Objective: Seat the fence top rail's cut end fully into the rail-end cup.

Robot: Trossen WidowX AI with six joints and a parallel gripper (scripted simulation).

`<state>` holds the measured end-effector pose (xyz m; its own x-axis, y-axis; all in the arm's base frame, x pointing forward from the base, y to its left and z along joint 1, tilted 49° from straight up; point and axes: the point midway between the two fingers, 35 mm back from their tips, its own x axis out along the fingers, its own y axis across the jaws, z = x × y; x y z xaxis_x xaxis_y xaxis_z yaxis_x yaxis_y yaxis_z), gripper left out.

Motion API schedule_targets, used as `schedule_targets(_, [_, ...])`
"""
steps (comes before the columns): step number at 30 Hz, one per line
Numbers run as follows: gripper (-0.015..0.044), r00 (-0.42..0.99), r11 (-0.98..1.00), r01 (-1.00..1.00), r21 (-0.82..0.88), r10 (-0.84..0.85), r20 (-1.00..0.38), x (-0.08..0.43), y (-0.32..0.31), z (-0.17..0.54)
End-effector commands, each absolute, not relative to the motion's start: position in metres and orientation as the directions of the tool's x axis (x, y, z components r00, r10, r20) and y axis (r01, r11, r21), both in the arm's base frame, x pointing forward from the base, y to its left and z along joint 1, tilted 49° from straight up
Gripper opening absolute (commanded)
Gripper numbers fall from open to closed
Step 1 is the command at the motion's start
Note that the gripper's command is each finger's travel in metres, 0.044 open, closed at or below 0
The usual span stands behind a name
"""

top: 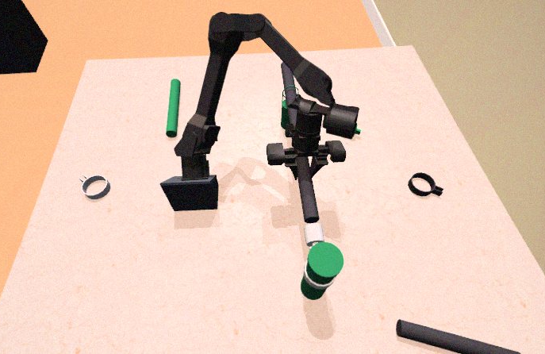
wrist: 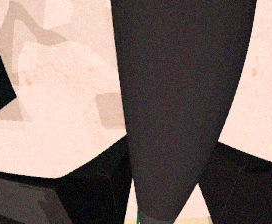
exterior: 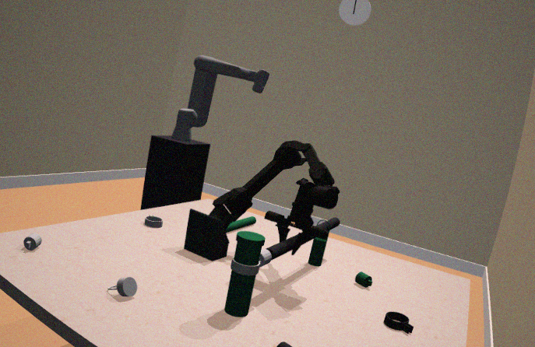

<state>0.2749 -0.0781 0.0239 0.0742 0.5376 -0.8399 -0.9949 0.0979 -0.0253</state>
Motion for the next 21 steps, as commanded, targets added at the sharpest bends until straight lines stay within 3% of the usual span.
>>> schedule_targets(1, [0.0, 0.084, 0.108, -0.994, -0.031, 0.528, -0.845, 0.275, -0.085, 0.025])
schedule_targets(21, [0.0, 0.074, 0.098, -0.995, -0.025, 0.537, -0.84, 0.273, -0.091, 0.008])
